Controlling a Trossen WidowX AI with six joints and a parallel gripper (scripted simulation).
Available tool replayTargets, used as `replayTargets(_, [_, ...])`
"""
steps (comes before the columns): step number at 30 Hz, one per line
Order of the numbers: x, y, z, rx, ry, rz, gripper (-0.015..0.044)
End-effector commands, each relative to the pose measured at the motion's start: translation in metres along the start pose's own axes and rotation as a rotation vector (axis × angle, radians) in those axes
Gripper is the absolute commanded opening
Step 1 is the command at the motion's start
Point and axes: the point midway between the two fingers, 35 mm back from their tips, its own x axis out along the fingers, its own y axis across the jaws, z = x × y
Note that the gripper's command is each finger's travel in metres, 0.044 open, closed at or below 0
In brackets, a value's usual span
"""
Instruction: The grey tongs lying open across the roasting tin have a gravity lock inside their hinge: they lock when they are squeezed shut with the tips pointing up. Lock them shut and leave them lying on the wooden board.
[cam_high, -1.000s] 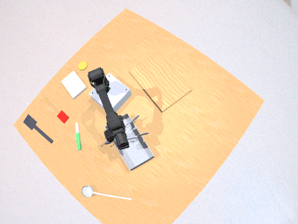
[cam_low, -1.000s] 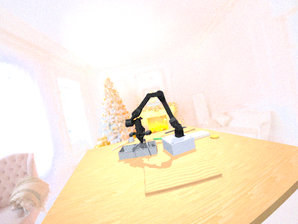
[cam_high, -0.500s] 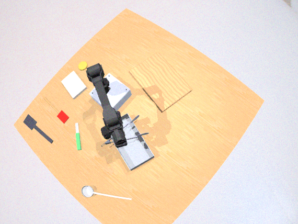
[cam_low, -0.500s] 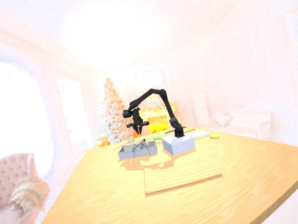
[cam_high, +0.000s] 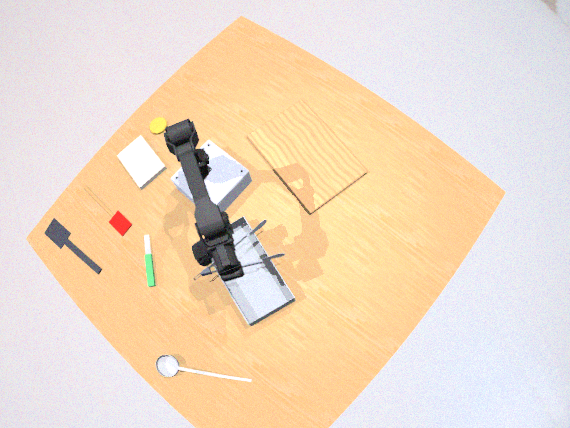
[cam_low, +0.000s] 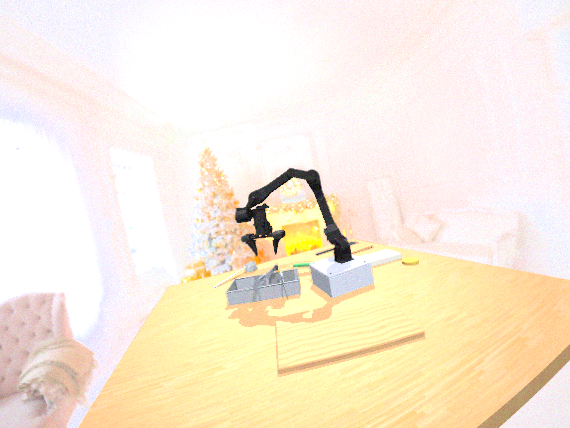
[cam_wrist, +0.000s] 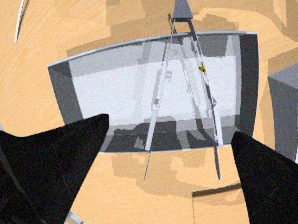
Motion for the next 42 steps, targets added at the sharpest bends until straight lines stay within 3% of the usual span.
replayTargets(1, [0.017,-0.008,0.003,-0.094,0.001,-0.021,0.044])
replayTargets(42, [0.076,-0.01,0.006,-0.18,0.003,-0.031,0.044])
